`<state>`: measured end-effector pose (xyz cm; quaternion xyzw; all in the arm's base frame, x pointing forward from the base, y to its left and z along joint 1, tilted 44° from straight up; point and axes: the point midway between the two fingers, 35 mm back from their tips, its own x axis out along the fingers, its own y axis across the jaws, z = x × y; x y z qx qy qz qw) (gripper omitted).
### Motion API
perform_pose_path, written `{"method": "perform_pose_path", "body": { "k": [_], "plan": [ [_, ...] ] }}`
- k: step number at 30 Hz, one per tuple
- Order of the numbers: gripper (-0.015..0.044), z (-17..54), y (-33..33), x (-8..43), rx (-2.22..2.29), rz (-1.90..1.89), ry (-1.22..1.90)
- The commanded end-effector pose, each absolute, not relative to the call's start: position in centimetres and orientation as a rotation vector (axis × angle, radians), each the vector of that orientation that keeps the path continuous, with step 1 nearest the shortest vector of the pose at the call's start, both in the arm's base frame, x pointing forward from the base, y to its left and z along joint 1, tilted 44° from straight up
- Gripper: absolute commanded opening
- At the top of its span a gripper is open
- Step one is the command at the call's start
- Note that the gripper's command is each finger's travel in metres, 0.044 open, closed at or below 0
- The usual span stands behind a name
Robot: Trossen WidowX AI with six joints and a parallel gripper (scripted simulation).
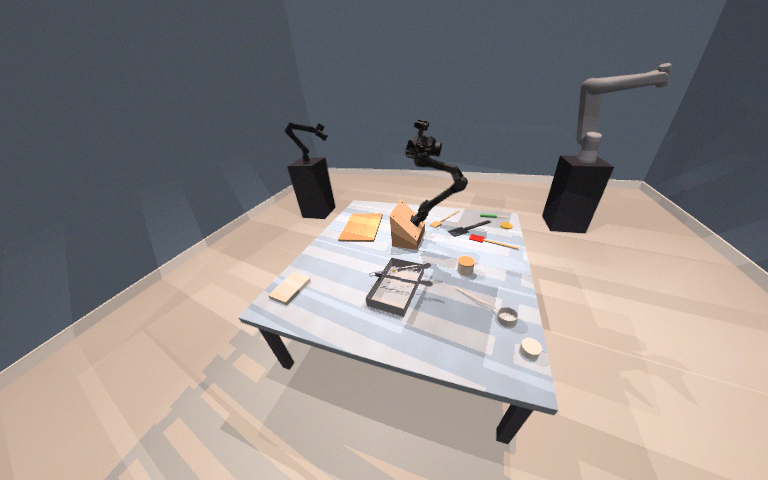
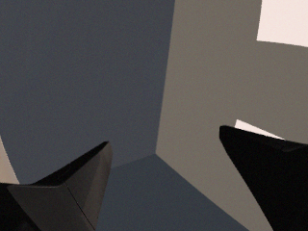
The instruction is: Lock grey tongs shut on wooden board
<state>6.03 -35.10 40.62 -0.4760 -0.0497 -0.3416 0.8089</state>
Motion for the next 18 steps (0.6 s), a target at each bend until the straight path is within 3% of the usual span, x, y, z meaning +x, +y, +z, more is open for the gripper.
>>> {"method": "perform_pose_path", "body": {
  "k": [1, 18],
  "plan": [
    [0.0426, 40.6, -35.1, 6.0, -1.018, -0.730, -0.106],
    [0.0440, 37.3, -38.4, 13.9, -0.599, -0.553, -0.165]
  ]
}}
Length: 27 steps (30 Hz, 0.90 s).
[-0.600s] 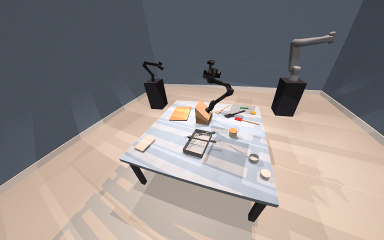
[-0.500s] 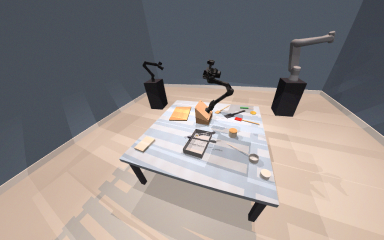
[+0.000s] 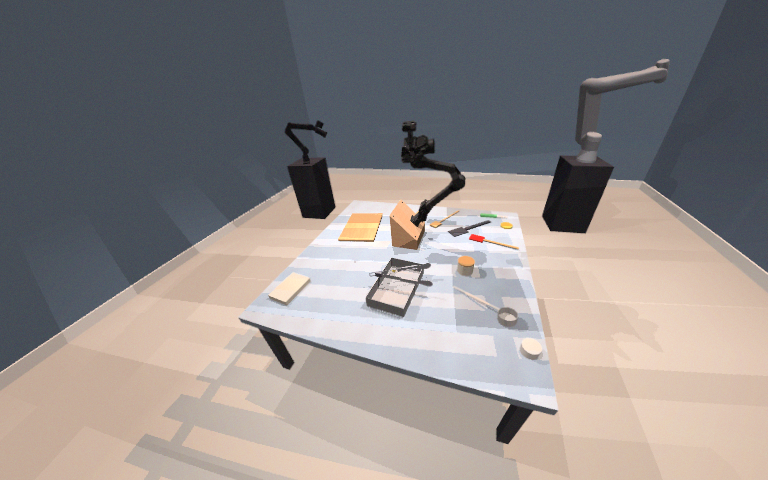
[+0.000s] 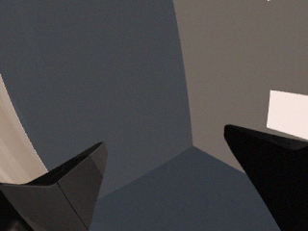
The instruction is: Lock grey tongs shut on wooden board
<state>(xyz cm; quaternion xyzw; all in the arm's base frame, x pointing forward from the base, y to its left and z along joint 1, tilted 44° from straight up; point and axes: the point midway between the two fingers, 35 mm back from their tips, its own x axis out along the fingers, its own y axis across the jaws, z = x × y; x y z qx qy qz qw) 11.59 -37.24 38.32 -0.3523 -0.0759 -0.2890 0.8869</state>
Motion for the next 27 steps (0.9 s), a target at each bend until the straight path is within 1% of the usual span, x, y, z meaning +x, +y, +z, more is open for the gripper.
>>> {"method": "perform_pose_path", "body": {
  "k": [1, 4, 9, 12, 16, 22, 27],
  "plan": [
    [0.0440, 36.1, -38.5, 15.1, -0.529, -0.531, -0.158],
    [0.0440, 35.2, -38.9, 17.8, -0.424, -0.483, -0.162],
    [0.0440, 32.1, -40.4, 22.7, -0.113, -0.429, -0.112],
    [0.0440, 29.7, -39.9, 26.6, 0.017, -0.367, -0.062],
    [0.0440, 27.1, -39.2, 30.1, 0.194, -0.301, 0.013],
    [0.0440, 22.0, -35.8, 37.3, 0.562, -0.203, 0.197],
    [0.0440, 18.2, -32.6, 41.1, 0.837, -0.163, 0.383]
  ]
}}
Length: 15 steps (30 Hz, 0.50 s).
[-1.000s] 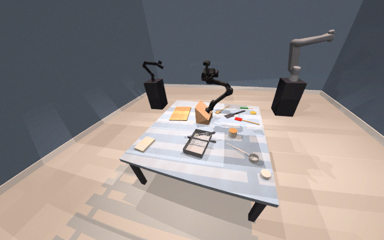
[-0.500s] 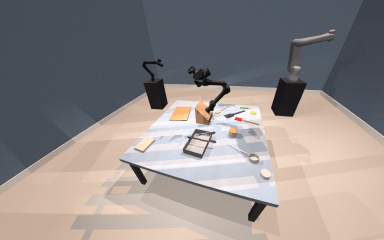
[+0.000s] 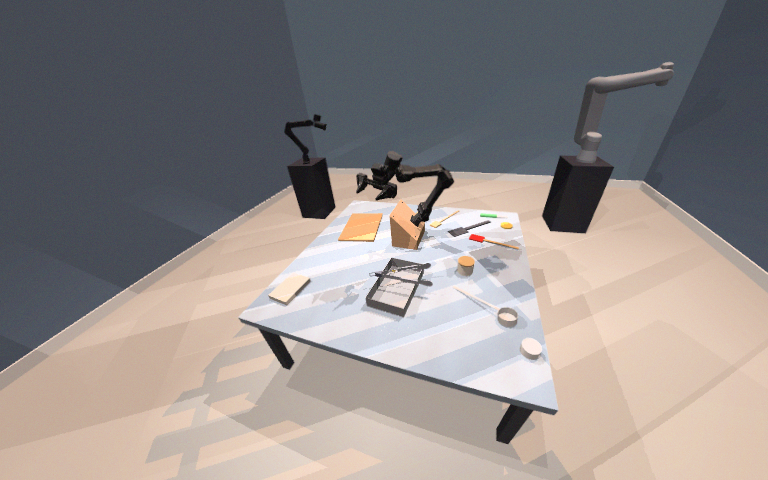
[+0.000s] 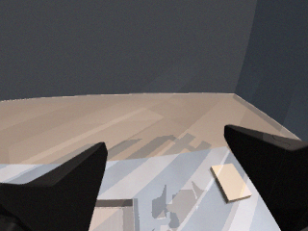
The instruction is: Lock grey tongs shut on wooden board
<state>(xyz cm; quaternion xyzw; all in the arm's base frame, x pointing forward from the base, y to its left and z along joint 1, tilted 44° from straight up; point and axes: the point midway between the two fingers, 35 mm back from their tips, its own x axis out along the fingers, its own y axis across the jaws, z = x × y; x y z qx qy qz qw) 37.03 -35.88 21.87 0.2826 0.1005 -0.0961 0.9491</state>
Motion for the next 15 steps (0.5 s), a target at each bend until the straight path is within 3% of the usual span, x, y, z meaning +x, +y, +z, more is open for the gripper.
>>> {"method": "perform_pose_path", "body": {
  "k": [1, 15],
  "plan": [
    [0.0440, 17.6, -31.9, 41.7, 0.881, -0.159, 0.418],
    [0.0440, 10.2, -20.0, 46.1, 1.375, -0.201, 0.973]
  ]
}}
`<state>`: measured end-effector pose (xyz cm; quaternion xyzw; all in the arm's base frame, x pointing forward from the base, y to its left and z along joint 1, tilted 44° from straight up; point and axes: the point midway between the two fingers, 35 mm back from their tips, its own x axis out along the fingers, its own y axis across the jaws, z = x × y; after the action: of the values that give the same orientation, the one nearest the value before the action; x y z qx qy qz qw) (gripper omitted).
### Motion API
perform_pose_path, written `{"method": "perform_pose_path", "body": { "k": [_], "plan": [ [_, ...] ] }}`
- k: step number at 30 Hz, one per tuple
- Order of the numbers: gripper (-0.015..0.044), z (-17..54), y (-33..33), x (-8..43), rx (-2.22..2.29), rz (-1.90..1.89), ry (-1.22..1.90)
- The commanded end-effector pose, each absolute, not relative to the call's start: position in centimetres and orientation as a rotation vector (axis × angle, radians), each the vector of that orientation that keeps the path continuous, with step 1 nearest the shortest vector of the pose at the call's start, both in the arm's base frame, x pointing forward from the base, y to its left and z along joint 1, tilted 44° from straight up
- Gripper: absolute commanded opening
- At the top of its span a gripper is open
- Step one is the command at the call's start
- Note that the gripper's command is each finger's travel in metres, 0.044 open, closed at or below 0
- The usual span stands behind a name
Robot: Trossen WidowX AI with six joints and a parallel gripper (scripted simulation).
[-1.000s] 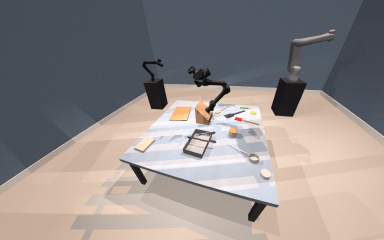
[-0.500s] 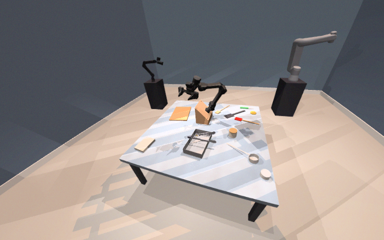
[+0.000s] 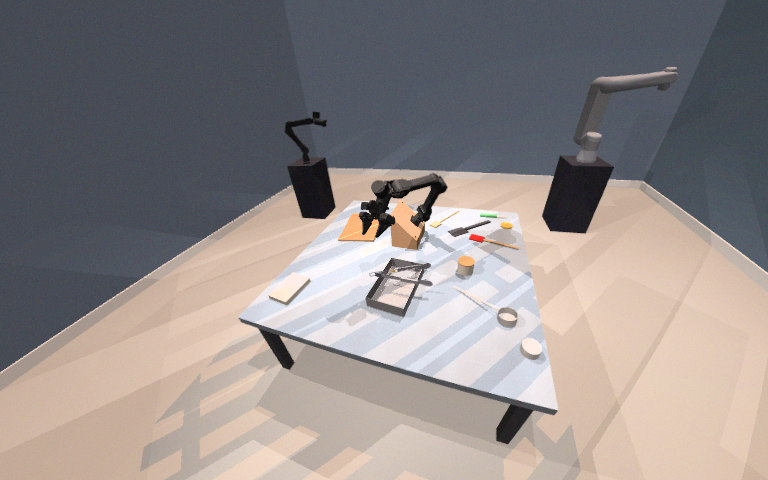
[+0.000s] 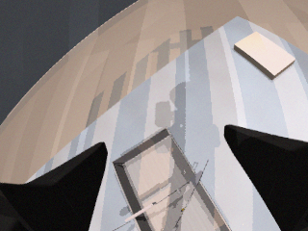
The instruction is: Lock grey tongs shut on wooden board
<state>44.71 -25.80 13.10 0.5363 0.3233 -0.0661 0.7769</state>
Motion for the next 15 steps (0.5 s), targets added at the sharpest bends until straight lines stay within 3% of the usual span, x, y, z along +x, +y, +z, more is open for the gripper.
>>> {"method": "perform_pose_path", "body": {
  "k": [1, 15],
  "plan": [
    [0.0440, 9.8, -19.1, 46.2, 1.404, -0.213, 1.016],
    [0.0440, 7.0, -7.3, 44.4, 1.677, -0.527, 1.623]
  ]
}}
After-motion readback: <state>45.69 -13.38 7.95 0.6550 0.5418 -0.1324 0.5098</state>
